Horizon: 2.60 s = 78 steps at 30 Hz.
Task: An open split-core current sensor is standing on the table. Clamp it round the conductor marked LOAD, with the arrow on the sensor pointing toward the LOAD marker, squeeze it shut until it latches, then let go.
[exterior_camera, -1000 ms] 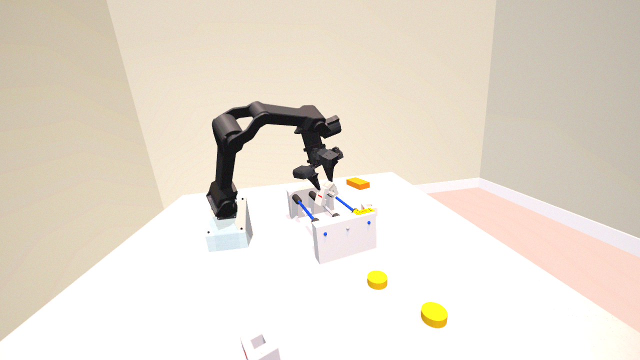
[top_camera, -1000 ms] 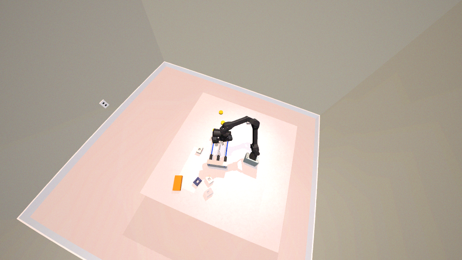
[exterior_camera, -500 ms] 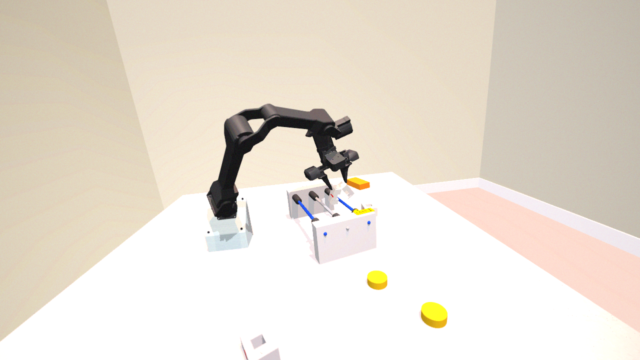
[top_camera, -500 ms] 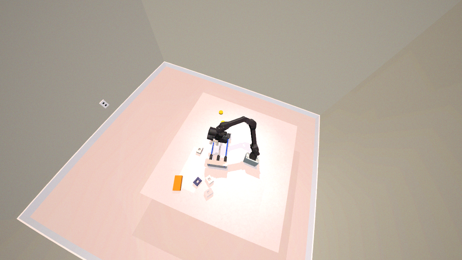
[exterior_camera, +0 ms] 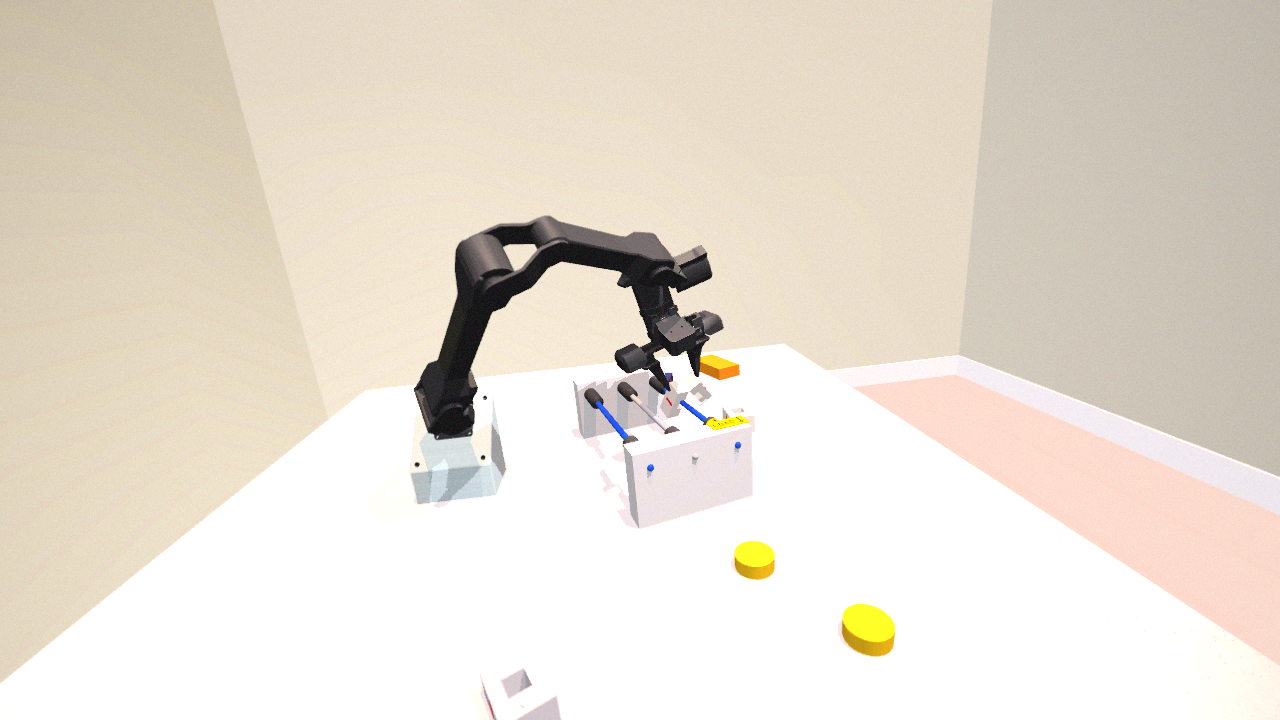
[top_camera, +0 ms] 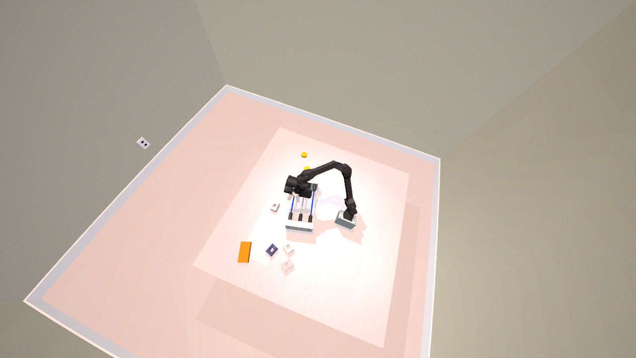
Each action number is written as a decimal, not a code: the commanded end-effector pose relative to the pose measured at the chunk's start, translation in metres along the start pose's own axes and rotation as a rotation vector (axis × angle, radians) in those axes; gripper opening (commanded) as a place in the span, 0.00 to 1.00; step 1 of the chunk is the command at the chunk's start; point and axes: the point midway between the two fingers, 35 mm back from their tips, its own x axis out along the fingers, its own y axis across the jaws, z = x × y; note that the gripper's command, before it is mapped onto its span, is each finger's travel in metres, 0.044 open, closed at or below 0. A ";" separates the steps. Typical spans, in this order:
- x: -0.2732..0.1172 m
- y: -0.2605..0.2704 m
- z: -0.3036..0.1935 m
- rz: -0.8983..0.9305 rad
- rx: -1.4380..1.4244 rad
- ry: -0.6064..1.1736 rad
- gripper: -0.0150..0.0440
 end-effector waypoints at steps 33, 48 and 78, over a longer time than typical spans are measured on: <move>0.023 -0.001 0.001 0.000 0.000 -0.002 0.25; 0.023 -0.001 0.001 0.000 0.000 -0.002 0.25; 0.027 0.009 0.000 -0.161 -0.002 0.002 0.25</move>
